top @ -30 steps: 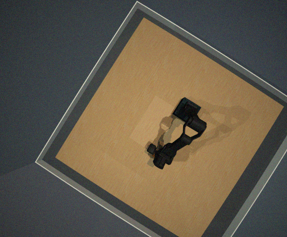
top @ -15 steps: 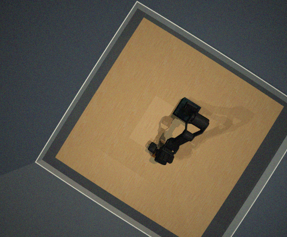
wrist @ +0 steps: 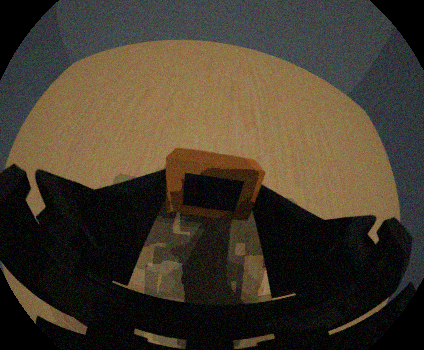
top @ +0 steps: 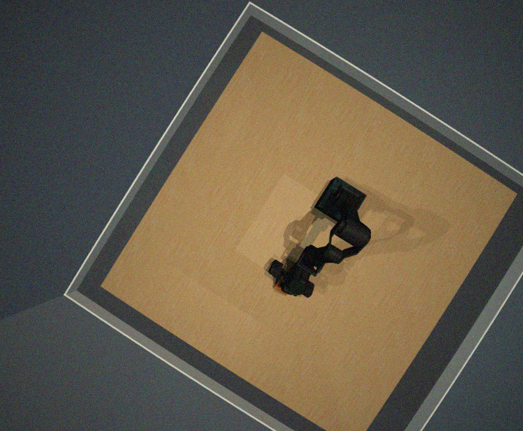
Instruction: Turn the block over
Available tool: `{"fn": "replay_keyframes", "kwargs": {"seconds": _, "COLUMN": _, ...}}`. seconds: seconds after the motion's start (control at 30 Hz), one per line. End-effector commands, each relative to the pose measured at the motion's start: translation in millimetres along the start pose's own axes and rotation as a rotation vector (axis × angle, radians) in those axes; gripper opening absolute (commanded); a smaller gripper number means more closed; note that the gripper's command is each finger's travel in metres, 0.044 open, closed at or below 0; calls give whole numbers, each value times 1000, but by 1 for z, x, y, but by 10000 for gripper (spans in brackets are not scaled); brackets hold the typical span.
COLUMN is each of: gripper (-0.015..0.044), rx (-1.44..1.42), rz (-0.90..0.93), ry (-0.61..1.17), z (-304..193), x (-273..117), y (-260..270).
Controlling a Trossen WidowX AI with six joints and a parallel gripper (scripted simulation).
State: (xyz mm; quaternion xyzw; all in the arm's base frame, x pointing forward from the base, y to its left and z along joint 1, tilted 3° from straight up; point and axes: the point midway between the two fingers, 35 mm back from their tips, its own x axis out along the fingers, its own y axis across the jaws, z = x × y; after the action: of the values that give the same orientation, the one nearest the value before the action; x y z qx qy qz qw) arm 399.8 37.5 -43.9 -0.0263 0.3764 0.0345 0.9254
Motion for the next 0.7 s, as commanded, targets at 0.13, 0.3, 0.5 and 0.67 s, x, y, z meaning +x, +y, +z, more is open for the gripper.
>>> {"fn": "replay_keyframes", "kwargs": {"seconds": 0.13, "gripper": 0, "rx": -3, "rz": 0, "ry": -100, "z": -13, "x": 7, "y": 0}}
{"fn": "replay_keyframes", "kwargs": {"seconds": 0.3, "gripper": 0, "rx": -4, "rz": -1, "ry": -172, "z": -16, "x": 6, "y": 0}}
{"fn": "replay_keyframes", "kwargs": {"seconds": 0.5, "gripper": 0, "rx": -4, "rz": -1, "ry": -257, "z": -19, "x": 1, "y": -1}}
{"fn": "replay_keyframes", "kwargs": {"seconds": 0.67, "gripper": 0, "rx": -5, "rz": -2, "ry": -328, "z": -21, "x": -6, "y": -1}}
